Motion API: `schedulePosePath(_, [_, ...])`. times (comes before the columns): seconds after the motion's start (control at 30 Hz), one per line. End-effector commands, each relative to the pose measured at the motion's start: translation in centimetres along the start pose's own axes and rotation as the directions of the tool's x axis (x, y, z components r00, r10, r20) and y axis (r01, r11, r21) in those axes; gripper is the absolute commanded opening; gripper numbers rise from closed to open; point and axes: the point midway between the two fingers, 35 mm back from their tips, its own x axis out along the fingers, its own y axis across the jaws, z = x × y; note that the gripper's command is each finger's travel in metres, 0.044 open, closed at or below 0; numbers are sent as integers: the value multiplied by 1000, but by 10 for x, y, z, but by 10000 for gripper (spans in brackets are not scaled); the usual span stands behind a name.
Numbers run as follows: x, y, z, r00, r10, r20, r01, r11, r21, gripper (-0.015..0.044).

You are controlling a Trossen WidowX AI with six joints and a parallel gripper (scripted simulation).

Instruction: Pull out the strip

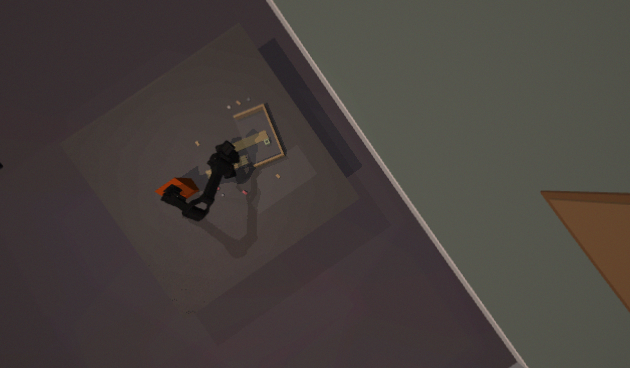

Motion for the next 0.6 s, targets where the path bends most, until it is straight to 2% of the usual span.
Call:
schedulePosePath(0.0, [-2,-2,-13,1000,5,0,-5,1000,3,0])
schedulePosePath(0.33, [-2,-7,-39,1000,5,-1,-5,1000,2,0])
schedulePosePath(0.57, [-36,-7,-39,1000,6,-2,-6,1000,2,0])
